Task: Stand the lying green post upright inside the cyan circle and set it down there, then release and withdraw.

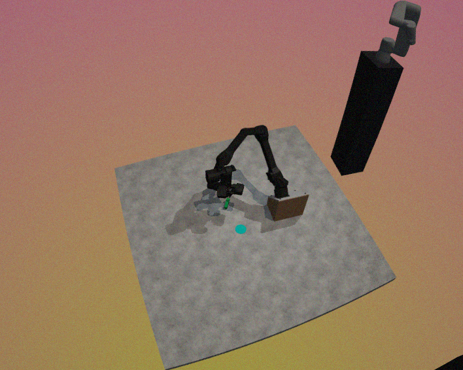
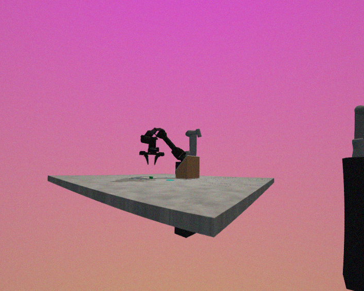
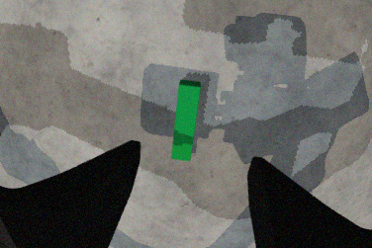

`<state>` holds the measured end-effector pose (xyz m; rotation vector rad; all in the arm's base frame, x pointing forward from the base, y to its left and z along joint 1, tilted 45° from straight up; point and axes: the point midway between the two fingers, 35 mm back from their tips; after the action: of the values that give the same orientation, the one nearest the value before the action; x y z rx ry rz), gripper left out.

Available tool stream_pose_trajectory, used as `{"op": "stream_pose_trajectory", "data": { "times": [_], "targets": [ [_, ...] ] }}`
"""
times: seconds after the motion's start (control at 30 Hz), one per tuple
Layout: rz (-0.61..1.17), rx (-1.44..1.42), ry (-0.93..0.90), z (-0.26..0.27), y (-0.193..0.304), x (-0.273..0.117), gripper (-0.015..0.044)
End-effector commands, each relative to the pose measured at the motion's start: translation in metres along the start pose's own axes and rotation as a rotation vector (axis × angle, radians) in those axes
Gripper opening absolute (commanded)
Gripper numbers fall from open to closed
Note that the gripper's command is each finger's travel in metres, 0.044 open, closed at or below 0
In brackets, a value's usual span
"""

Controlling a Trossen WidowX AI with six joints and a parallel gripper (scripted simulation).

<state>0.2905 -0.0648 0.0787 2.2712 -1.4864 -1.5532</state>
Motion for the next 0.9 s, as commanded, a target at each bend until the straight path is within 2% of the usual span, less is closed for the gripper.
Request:
{"op": "stream_pose_trajectory", "data": {
  "times": [0.0, 0.2, 0.47, 0.73, 0.87],
  "targets": [
    [0.007, -0.008, -0.016, 0.001, 0.0, 0.041, 0.0233],
    [0.016, -0.009, -0.007, 0.004, 0.008, 0.097, 0.0233],
    [0.017, -0.009, -0.007, 0.004, 0.008, 0.098, 0.0233],
    [0.017, -0.009, -0.007, 0.004, 0.008, 0.098, 0.0023],
    [0.017, -0.009, -0.007, 0.004, 0.008, 0.098, 0.0023]
  ]
}}
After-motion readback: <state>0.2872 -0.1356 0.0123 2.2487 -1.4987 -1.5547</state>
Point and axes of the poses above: the point midway between the two fingers, 35 mm back from their tips, its own x axis out along the fingers, its own z axis across the jaws, y = z × x, and after that the axes turned 15 degrees about x, right-handed
